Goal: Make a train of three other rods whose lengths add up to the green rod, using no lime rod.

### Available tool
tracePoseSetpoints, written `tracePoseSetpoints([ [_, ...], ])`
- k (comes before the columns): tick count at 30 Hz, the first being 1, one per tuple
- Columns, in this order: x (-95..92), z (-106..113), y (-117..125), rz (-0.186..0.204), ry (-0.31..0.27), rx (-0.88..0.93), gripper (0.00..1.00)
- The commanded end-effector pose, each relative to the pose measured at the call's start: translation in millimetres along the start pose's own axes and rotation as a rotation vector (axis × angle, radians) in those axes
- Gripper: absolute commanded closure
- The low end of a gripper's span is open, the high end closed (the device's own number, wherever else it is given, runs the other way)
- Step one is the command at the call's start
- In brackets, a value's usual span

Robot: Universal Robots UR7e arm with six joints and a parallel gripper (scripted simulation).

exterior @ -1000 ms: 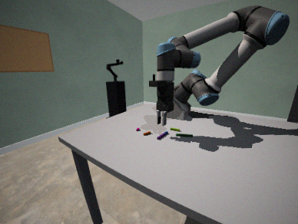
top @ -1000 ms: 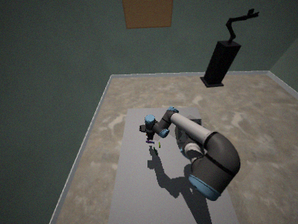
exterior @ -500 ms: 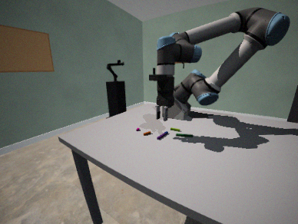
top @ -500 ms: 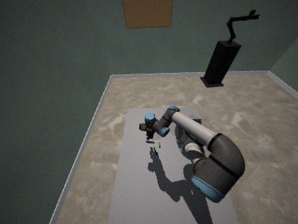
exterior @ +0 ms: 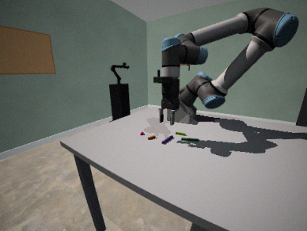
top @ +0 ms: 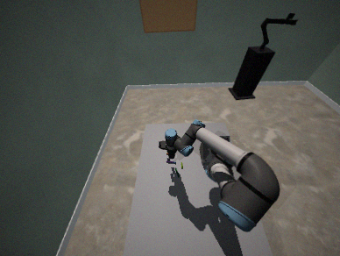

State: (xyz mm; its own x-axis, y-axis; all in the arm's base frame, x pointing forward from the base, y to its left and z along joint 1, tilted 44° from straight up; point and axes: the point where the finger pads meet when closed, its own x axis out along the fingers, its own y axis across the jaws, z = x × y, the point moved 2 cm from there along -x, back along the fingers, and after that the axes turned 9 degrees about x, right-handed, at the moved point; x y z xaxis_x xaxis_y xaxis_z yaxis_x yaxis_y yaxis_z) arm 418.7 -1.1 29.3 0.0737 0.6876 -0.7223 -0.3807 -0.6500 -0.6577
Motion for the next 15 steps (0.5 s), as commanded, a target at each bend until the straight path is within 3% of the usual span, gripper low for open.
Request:
tracePoseSetpoints([
  [1, -1.1, -0.3, 0.1, 0.0, 0.001, 0.0, 0.0],
  [8, -10.6, -0.3, 0.1, 0.0, 0.001, 0.0, 0.0],
  [15, -43.7, -0.3, 0.1, 0.0, 0.001, 0.0, 0.0],
])
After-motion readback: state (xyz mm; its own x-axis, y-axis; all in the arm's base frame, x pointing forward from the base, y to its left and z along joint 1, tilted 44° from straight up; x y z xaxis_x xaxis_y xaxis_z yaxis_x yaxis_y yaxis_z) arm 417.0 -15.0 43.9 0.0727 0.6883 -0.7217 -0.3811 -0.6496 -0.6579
